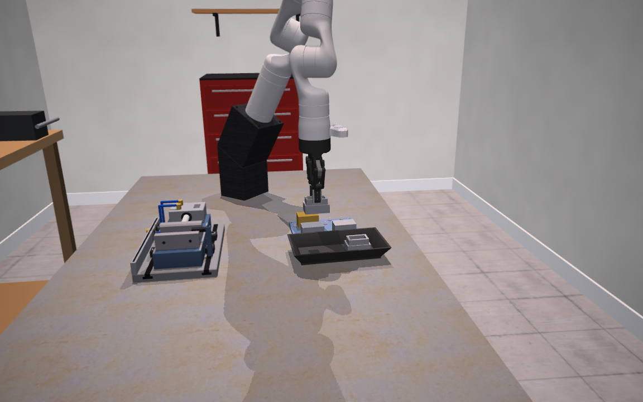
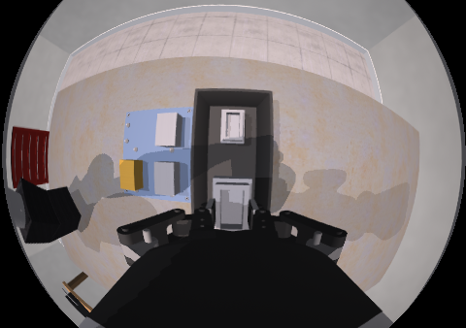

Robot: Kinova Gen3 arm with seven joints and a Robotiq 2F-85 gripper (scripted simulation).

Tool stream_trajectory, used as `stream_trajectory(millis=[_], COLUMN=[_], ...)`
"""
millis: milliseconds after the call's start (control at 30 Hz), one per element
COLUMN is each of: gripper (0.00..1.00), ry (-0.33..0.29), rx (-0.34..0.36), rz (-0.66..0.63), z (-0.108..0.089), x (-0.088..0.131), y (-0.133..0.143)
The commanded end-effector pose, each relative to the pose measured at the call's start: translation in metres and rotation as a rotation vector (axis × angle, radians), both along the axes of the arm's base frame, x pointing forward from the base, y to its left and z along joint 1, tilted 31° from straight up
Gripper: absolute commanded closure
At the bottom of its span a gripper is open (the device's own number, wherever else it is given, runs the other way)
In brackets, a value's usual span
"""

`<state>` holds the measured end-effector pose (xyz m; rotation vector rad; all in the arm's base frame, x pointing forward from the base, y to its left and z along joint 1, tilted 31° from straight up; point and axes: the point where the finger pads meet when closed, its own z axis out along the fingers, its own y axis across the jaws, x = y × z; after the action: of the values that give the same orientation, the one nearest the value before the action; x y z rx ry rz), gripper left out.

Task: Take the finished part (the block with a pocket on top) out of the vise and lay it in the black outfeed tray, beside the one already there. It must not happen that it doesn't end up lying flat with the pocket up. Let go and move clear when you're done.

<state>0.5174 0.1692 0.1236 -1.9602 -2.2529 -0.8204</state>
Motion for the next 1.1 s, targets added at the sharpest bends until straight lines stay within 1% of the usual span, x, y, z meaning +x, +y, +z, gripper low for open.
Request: stream_trajectory(millis=[0,700,1067], gripper=[1.0,1.0,1.0], ry=[0.004,0.004,0.004], rx=[0.004,0.004,0.004], rz=[-0.007,-0.007,-0.007], z=[0.002,-0.001,-0.01], x=[0.0,0.001,0.004], y=[0.001,0.002,0.006])
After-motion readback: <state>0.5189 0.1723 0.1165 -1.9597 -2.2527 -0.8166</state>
